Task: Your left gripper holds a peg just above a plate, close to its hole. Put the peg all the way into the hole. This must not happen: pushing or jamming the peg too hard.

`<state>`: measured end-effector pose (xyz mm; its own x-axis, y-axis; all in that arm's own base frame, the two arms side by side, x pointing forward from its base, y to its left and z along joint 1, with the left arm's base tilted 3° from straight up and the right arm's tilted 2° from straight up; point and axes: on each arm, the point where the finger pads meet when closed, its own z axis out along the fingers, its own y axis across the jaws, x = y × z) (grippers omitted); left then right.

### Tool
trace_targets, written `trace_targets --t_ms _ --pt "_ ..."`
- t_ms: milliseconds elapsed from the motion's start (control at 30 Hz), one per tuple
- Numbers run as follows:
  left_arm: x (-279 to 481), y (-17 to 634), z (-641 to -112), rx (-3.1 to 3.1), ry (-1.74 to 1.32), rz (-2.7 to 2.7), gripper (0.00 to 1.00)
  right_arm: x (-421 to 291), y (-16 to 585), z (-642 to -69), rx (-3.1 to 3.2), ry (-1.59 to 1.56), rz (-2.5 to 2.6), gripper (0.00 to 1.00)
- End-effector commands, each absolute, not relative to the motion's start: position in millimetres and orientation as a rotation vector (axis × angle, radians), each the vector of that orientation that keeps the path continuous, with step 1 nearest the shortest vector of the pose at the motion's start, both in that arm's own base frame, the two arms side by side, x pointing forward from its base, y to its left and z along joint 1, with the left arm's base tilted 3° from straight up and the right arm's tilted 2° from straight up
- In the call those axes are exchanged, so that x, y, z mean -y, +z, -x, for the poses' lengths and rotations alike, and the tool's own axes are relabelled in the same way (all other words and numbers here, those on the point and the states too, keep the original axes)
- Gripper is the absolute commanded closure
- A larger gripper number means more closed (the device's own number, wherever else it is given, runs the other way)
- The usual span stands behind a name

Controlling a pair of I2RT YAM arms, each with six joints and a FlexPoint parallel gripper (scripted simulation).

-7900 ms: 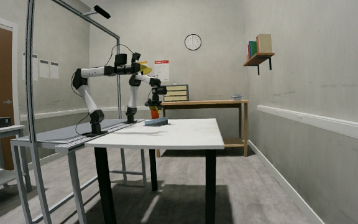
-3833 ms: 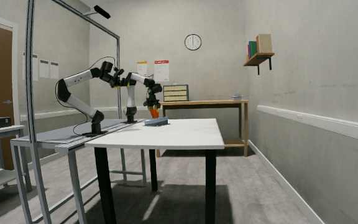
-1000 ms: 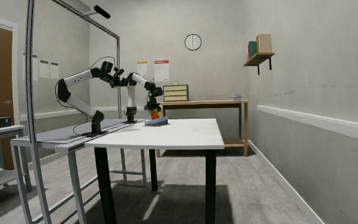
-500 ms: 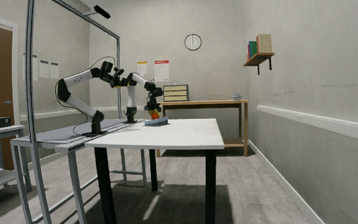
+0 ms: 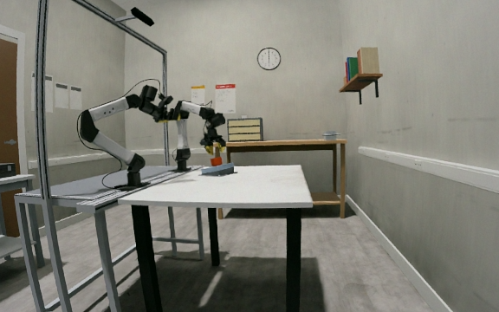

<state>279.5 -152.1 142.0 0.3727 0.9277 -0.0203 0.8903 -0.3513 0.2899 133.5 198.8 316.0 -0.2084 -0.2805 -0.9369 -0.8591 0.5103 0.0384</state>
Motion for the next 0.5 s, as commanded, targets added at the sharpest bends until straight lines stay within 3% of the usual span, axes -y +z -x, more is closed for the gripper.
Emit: trace_targets --t_ms 0,467 --pt "147.5 144.9 -273.1 -1.635 0.187 -2.414 0.30 -198.2 314.3 -133.5 -1.756 0.717 0.955 0.00" --pt "145.7 139.3 -273.1 -1.642 0.183 -2.423 0.30 -198.2 314.3 -133.5 -1.756 0.717 0.955 0.00"
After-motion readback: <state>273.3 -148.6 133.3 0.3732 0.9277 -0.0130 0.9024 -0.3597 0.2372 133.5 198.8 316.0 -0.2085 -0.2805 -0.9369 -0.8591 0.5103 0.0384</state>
